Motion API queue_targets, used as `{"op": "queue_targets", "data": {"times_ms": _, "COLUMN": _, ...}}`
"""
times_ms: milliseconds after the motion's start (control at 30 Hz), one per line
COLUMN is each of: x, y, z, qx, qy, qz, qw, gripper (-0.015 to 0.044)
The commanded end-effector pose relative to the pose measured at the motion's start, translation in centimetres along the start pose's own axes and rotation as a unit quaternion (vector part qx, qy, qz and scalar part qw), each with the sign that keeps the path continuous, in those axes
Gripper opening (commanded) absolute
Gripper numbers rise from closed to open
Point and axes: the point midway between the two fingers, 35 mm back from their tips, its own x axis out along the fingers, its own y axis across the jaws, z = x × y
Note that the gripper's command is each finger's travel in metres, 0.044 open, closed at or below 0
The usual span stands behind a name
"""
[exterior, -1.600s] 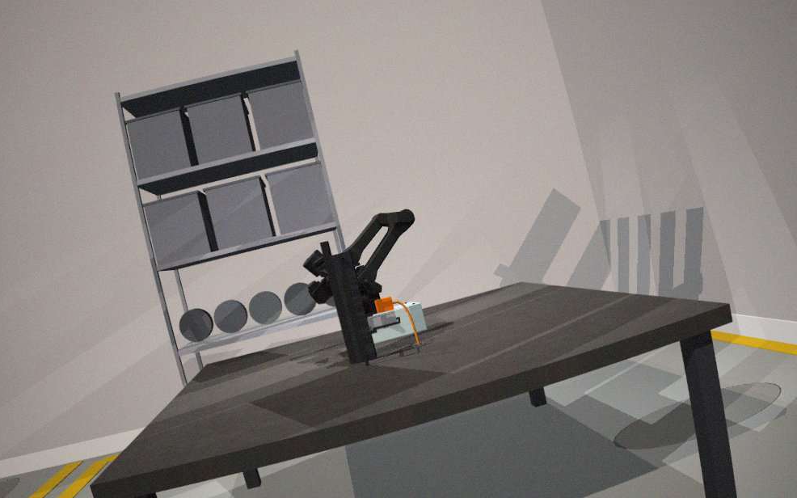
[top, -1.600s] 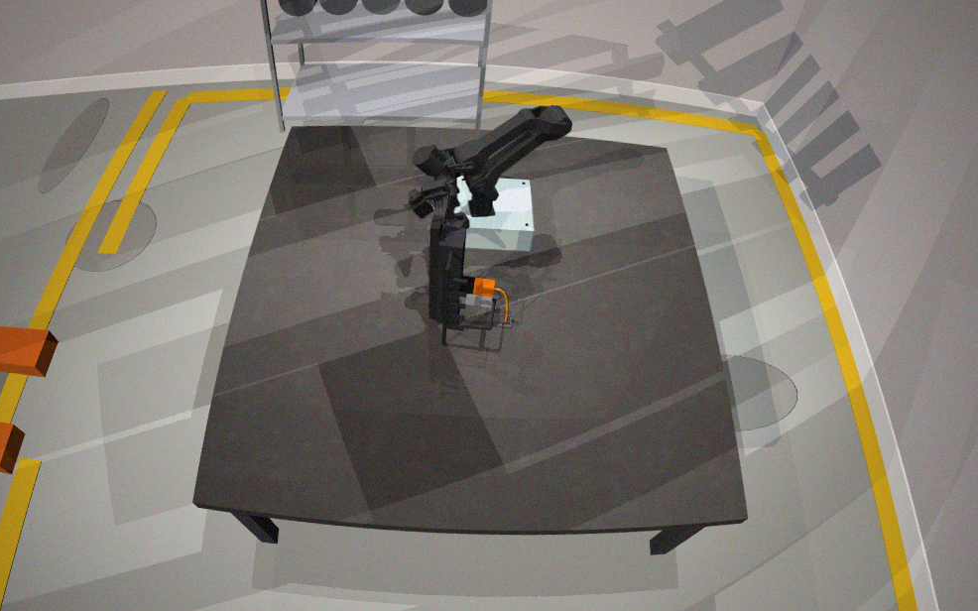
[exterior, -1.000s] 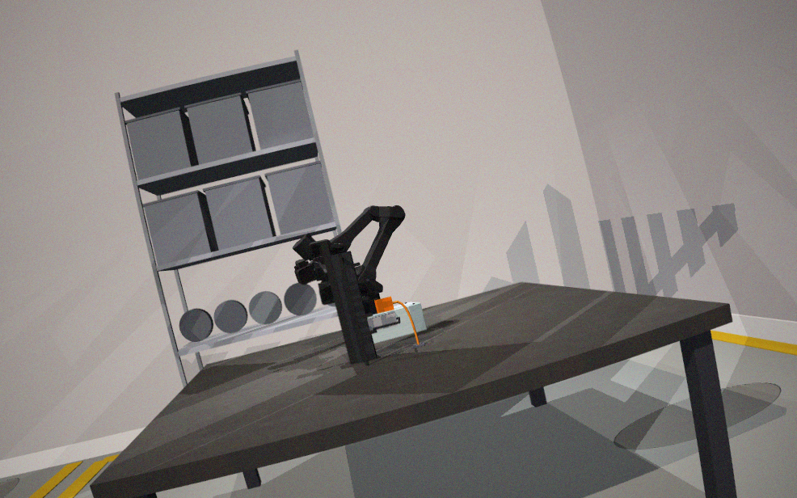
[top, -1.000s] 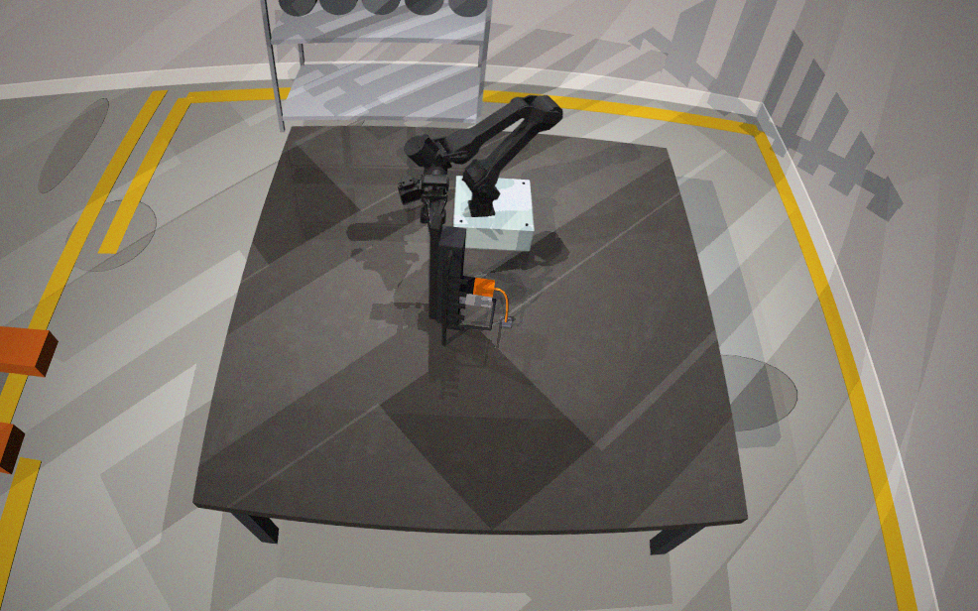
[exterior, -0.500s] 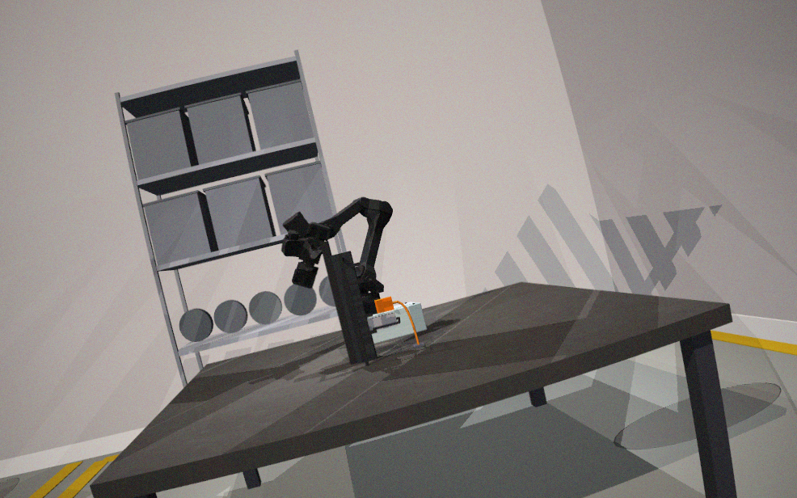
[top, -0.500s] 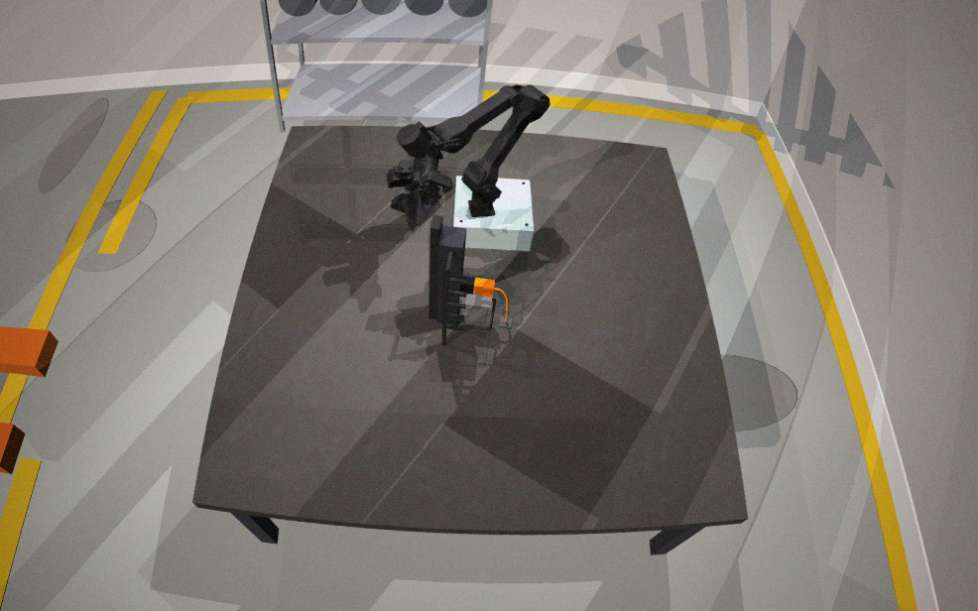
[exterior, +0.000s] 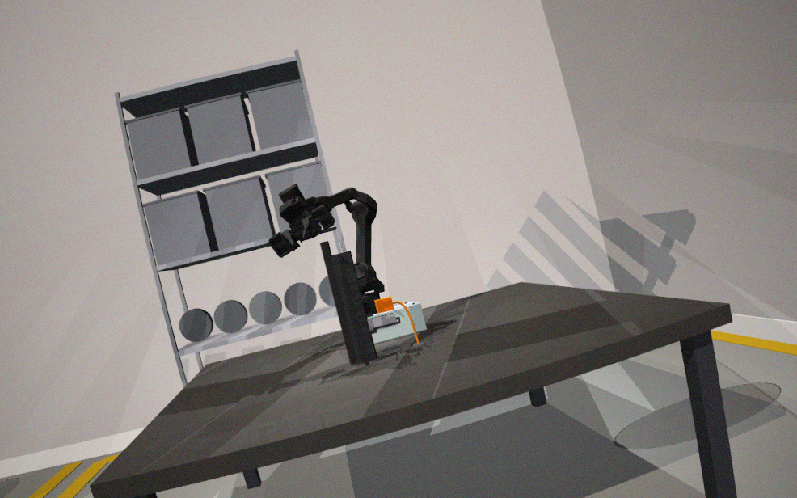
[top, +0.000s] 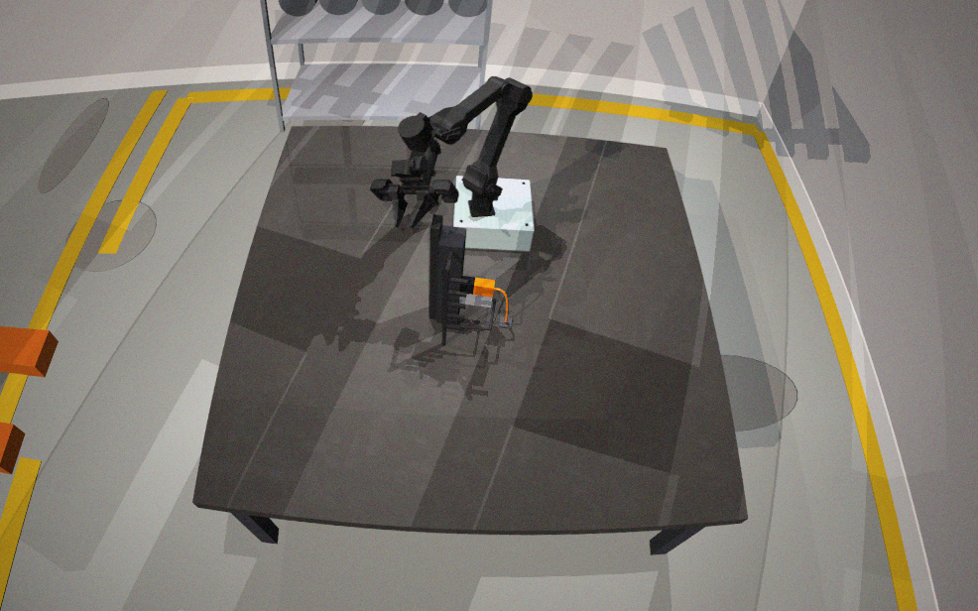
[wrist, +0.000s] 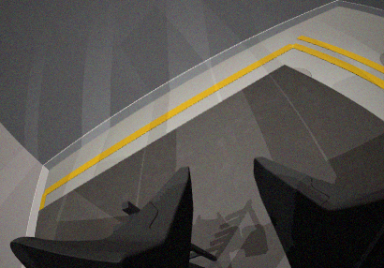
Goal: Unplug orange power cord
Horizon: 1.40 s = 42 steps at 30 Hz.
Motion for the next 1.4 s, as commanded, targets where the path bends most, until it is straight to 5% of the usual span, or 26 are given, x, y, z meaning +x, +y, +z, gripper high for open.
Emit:
{"op": "queue_targets", "data": {"times_ms": 0, "x": 1.6, "y": 2.1, "z": 0.7, "qx": -0.097, "qy": 0.02, "qz": 0.008, "qw": 0.995, "gripper": 0.016}}
{"op": "queue_targets", "data": {"times_ms": 367, "x": 4.4, "y": 12.4, "z": -2.1, "qx": -0.287, "qy": 0.068, "qz": 0.123, "qw": 0.948, "gripper": 0.016}}
{"op": "queue_targets", "data": {"times_ms": 700, "x": 7.1, "y": 16.1, "z": -10.5, "qx": -0.466, "qy": 0.214, "qz": 0.187, "qw": 0.838, "gripper": 0.016}}
{"op": "queue_targets", "data": {"times_ms": 833, "x": 7.5, "y": 17.7, "z": -11.8, "qx": -0.478, "qy": 0.208, "qz": 0.219, "qw": 0.825, "gripper": 0.016}}
{"op": "queue_targets", "data": {"times_ms": 1033, "x": 6.6, "y": 18.1, "z": -17.3, "qx": -0.576, "qy": 0.315, "qz": 0.258, "qw": 0.709, "gripper": 0.016}}
{"op": "queue_targets", "data": {"times_ms": 1167, "x": 6.6, "y": 18.3, "z": -18.8, "qx": -0.591, "qy": 0.335, "qz": 0.263, "qw": 0.685, "gripper": 0.016}}
{"op": "queue_targets", "data": {"times_ms": 1367, "x": 4.4, "y": 16.4, "z": -23.0, "qx": -0.674, "qy": 0.431, "qz": 0.339, "qw": 0.495, "gripper": 0.016}}
